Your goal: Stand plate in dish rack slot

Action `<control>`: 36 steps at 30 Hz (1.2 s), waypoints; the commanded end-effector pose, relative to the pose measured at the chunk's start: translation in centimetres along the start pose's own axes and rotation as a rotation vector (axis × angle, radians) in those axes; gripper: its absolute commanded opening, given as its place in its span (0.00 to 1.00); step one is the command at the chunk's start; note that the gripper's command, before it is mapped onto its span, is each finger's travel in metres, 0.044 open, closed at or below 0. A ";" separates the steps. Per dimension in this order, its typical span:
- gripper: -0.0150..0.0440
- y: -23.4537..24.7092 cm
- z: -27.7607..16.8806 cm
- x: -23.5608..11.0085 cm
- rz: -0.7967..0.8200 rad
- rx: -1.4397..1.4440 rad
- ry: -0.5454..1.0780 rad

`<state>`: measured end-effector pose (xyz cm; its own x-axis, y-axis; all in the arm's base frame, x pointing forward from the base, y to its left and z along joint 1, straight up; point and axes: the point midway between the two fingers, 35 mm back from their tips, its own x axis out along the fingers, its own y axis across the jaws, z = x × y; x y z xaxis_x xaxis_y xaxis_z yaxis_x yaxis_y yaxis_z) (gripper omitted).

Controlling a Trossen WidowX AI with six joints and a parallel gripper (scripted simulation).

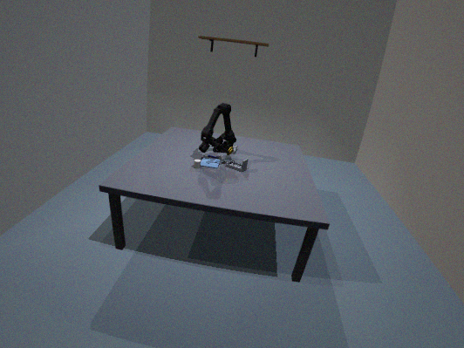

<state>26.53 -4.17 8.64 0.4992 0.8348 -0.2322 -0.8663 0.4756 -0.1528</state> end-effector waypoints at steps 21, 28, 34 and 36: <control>0.25 0.0 -2.3 1.2 -0.072 -0.095 -0.043; 0.25 -0.1 -2.8 2.2 -0.071 -0.109 -0.037; 0.25 -0.2 -2.8 2.8 -0.070 -0.112 -0.034; 0.25 -0.3 -2.8 3.1 -0.068 -0.112 -0.033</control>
<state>28.13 -2.84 5.00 0.5531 0.8107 -0.1922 -0.8239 0.4978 -0.2710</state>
